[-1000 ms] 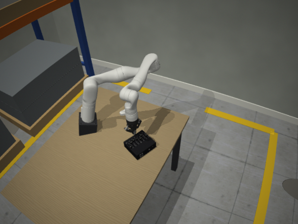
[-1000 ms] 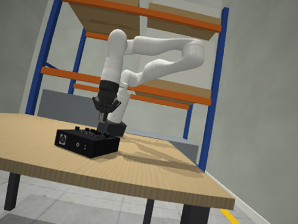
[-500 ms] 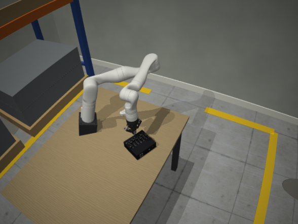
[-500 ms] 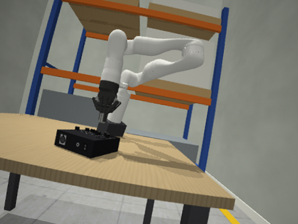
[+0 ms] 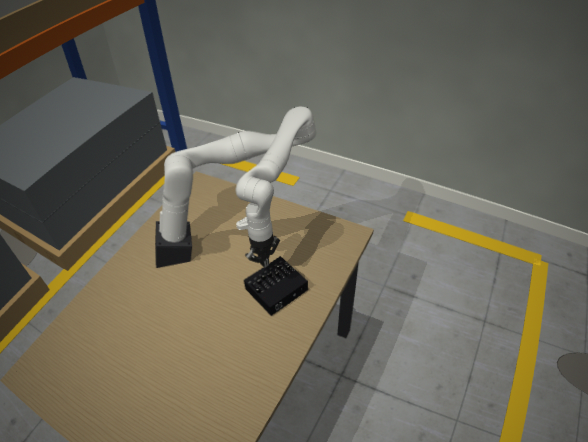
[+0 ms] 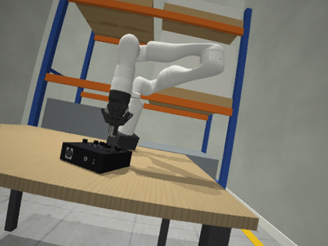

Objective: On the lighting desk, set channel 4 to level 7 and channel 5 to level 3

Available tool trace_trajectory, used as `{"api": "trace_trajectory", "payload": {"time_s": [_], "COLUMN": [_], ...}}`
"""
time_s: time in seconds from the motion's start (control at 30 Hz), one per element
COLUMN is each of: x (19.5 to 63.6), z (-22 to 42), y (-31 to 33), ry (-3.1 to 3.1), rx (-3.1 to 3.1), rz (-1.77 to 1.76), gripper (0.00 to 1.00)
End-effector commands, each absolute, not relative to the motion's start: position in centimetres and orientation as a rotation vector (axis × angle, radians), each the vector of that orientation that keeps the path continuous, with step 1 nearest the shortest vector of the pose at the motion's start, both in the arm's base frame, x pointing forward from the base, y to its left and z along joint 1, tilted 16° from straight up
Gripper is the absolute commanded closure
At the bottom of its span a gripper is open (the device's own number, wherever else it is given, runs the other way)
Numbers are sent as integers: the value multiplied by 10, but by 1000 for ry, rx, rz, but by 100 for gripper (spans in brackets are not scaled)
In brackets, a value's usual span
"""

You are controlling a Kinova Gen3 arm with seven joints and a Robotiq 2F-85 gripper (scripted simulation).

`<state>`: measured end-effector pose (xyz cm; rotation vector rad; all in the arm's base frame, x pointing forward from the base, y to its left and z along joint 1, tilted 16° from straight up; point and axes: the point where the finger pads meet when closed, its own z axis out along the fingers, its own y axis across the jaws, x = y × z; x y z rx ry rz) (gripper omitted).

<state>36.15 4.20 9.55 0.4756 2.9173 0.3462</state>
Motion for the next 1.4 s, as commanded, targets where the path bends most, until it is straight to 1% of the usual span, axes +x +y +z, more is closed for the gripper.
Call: {"api": "trace_trajectory", "payload": {"time_s": [0.0, 1.37], "x": [361, 364], "z": [94, 79], "y": [42, 44], "ry": [2918, 2918], "rx": [477, 477], "rz": [345, 345], "gripper": [100, 100]}}
